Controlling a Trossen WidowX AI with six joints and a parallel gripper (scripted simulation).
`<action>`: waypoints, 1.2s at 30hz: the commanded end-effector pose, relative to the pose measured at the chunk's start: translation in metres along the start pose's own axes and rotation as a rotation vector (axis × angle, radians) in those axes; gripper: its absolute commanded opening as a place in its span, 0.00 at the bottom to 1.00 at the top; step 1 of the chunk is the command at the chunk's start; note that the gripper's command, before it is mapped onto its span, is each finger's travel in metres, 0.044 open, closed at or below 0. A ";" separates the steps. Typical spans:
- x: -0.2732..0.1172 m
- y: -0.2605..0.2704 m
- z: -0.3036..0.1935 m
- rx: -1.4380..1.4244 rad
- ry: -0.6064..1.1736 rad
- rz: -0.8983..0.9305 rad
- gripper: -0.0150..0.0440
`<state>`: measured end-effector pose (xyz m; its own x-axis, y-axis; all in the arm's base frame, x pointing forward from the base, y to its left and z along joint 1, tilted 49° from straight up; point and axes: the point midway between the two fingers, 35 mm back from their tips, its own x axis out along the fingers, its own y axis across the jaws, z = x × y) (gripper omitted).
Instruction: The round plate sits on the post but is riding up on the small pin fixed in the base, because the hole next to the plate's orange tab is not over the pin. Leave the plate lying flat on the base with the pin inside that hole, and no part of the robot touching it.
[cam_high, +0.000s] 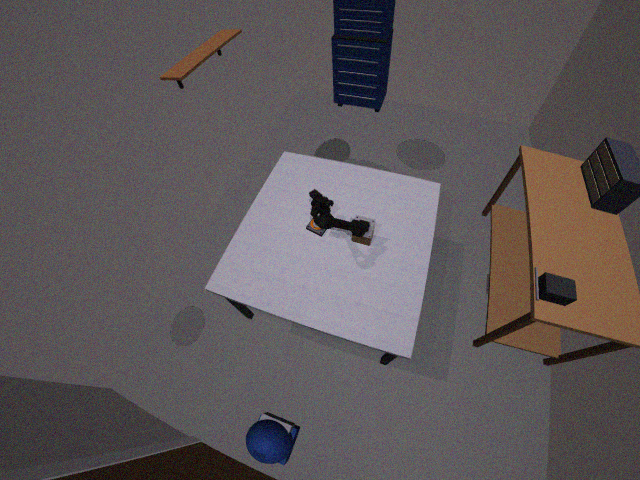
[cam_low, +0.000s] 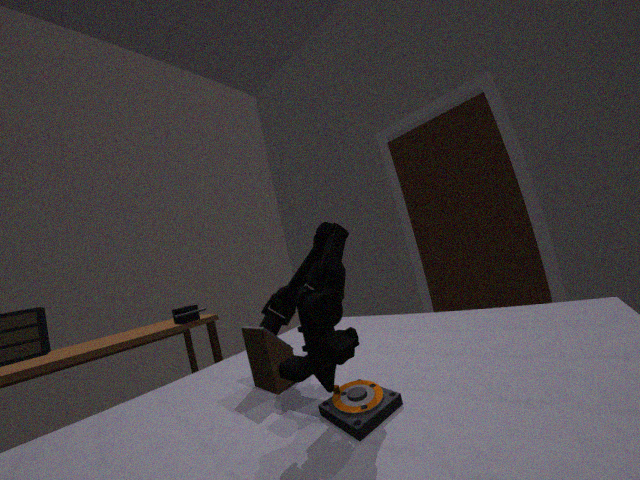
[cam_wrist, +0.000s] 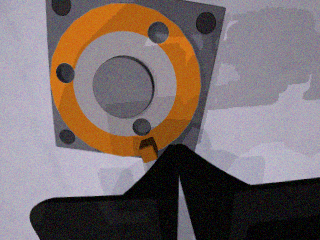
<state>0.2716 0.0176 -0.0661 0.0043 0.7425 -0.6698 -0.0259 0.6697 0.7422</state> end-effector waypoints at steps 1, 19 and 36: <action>0.007 0.000 0.000 0.007 -0.004 0.004 0.25; 0.007 0.018 -0.009 0.008 -0.004 0.005 0.25; 0.008 0.029 -0.011 0.008 -0.004 0.006 0.25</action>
<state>0.2600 0.0407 -0.0522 0.0042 0.7448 -0.6673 -0.0208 0.6672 0.7446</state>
